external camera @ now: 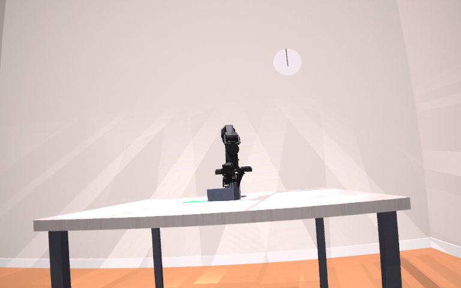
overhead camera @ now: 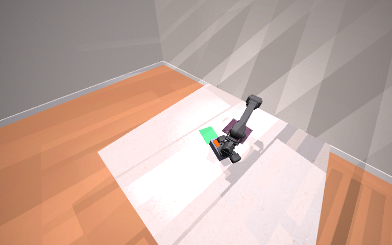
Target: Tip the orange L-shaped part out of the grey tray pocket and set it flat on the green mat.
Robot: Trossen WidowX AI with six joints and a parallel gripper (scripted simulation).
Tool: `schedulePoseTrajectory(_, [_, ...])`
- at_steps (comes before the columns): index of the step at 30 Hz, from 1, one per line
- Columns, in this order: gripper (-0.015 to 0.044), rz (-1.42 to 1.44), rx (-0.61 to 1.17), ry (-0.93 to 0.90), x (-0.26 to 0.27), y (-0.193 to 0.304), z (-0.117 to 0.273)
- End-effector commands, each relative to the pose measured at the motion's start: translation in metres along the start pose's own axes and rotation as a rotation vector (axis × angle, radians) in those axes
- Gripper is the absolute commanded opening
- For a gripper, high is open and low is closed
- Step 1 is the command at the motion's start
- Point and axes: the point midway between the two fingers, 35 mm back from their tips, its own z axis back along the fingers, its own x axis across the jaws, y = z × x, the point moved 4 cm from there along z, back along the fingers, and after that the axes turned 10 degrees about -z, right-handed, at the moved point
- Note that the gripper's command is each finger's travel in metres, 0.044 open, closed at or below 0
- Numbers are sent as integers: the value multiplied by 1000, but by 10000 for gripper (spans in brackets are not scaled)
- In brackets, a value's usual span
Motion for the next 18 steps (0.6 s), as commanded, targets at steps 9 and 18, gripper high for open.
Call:
schedulePoseTrajectory(9, [180, -5, 4, 8, -1, 1, -22])
schedulePoseTrajectory(18, [180, -5, 4, 8, -2, 1, -29])
